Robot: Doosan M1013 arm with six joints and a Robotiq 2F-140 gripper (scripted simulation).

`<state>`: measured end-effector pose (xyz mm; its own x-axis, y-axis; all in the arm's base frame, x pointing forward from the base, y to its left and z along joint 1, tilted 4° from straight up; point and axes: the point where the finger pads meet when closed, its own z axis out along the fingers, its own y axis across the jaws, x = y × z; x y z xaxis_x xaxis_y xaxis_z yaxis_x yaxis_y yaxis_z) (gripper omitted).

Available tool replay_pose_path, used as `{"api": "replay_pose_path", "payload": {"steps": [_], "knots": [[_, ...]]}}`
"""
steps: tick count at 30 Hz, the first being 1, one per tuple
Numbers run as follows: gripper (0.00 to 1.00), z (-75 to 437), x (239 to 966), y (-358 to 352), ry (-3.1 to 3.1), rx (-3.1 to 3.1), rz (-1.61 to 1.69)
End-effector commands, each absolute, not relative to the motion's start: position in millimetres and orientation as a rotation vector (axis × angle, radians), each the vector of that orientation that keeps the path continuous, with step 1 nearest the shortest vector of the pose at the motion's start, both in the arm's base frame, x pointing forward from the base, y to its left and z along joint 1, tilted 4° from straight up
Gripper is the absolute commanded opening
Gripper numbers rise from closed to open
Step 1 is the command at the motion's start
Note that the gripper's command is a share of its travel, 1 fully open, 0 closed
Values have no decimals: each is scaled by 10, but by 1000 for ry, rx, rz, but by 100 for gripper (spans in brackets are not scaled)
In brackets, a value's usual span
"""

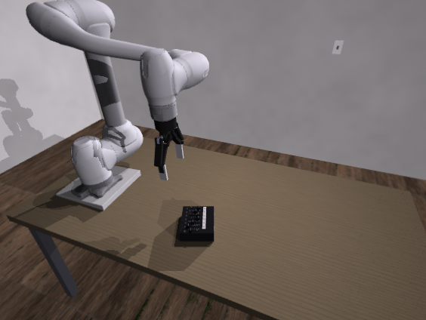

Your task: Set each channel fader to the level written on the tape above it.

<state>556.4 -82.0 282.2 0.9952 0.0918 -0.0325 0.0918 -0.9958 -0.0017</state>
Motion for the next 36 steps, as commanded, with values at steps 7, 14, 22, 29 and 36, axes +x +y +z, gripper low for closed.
{"api": "replay_pose_path", "payload": {"steps": [7, 14, 22, 29, 36], "knots": [[100, 2822, 5564, -820, -144, -3138, 51], [100, 2775, 5592, -813, -60, -3141, 53], [100, 2301, 5850, -737, 689, -3077, 67], [100, 1844, 6055, -649, 1239, -2905, 75], [100, 1373, 6225, -547, 1796, -2608, 80]]}}
